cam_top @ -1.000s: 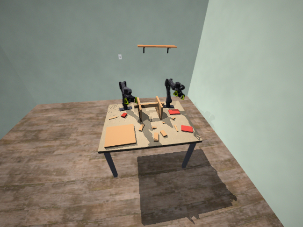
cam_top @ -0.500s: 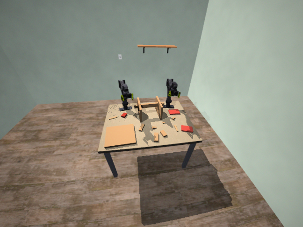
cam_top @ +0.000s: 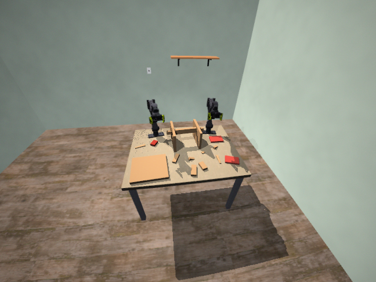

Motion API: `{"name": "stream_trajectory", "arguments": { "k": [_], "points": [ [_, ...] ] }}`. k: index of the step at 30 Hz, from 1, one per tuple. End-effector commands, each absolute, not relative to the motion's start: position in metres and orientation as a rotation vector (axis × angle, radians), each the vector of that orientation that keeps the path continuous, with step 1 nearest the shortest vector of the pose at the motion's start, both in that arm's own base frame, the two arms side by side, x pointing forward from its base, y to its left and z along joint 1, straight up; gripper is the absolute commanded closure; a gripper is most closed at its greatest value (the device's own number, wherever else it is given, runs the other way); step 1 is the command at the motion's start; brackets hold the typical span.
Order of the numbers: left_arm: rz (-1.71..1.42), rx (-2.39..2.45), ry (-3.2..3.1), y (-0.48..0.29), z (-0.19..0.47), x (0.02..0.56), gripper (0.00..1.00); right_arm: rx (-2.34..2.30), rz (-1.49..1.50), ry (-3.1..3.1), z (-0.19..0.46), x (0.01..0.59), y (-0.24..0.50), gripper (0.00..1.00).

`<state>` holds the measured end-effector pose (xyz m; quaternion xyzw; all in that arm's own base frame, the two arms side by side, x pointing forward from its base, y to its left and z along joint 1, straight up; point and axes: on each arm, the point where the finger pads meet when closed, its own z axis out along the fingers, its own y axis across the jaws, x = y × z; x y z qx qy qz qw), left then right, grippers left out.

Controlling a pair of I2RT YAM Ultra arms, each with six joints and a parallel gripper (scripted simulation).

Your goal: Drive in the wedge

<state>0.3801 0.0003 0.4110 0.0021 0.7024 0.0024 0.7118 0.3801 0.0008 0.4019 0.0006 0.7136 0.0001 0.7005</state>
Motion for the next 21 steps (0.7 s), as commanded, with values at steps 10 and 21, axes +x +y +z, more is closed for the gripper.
{"name": "stream_trajectory", "arguments": {
  "k": [10,21],
  "points": [
    [-0.007,-0.002,1.53,0.001,0.423,0.379,0.48,-0.007,-0.003,1.492,0.44,0.373,0.002,0.0],
    [-0.012,0.007,1.548,-0.003,0.416,0.381,0.48,-0.003,-0.004,1.526,0.427,0.38,0.001,0.0]
  ]
}}
